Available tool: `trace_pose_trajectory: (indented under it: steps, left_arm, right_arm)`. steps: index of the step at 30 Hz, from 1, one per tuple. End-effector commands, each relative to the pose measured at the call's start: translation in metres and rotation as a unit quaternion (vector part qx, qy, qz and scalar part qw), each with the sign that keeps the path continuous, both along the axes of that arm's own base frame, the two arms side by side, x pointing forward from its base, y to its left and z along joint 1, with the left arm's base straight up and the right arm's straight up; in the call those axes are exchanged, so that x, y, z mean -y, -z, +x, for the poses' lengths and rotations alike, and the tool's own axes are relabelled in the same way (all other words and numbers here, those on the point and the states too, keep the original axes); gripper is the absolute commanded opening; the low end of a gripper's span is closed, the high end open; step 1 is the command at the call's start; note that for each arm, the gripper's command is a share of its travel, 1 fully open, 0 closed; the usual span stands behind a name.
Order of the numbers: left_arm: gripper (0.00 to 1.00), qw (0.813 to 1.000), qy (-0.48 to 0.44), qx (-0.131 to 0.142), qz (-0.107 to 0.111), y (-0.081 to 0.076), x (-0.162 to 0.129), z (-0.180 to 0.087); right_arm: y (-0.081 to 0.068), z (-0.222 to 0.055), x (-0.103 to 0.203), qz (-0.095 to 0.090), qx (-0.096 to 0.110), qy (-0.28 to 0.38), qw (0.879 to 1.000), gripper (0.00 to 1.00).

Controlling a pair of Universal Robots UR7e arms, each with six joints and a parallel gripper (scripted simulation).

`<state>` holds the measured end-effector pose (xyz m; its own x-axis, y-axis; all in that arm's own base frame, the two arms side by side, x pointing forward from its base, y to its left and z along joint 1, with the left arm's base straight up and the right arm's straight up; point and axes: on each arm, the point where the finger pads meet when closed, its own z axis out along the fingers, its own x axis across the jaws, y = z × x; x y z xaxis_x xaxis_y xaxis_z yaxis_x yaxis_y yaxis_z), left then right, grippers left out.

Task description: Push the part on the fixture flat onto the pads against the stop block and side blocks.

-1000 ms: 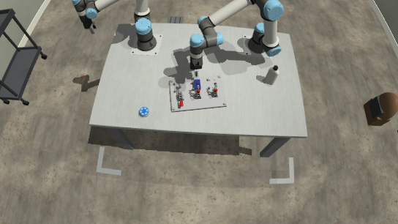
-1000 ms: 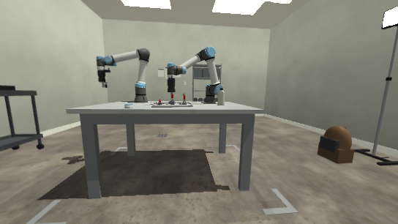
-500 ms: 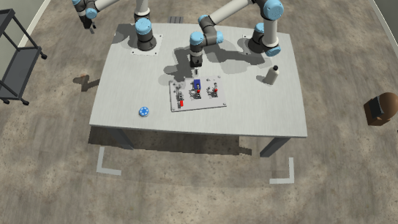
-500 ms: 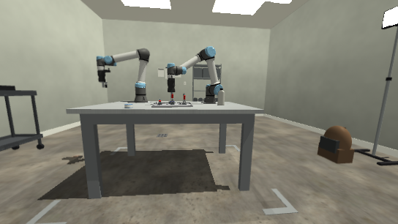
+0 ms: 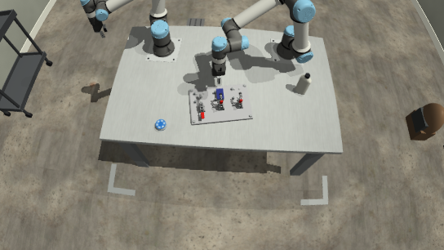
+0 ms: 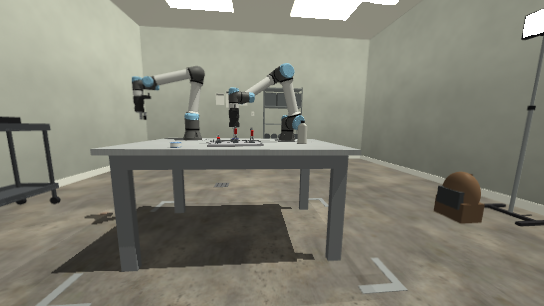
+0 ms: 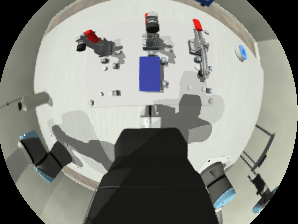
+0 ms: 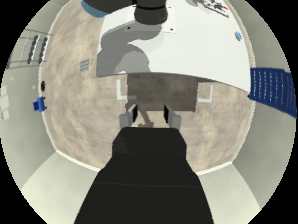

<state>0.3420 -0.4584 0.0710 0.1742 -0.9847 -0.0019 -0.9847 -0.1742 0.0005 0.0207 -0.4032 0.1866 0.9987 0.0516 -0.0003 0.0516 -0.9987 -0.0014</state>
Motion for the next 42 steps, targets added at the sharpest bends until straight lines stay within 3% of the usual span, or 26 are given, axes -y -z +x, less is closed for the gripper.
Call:
trace_pose_trajectory:
  steps: [1,14,42]
  left_arm:
    - [0.0,1.0,0.0,0.0,-0.001,0.008,0.0,0.0]
    - [0.0,1.0,0.0,0.0,-0.001,0.025,0.0,0.0]
    - [0.0,1.0,0.0,0.0,-0.001,0.025,0.0,0.0]
  right_arm:
    - [0.0,0.0,0.0,-0.001,0.0,0.0,1.0,1.0]
    - [0.0,0.0,0.0,-0.001,0.0,0.0,1.0,1.0]
    - [0.0,0.0,0.0,-0.001,0.0,0.0,1.0,1.0]
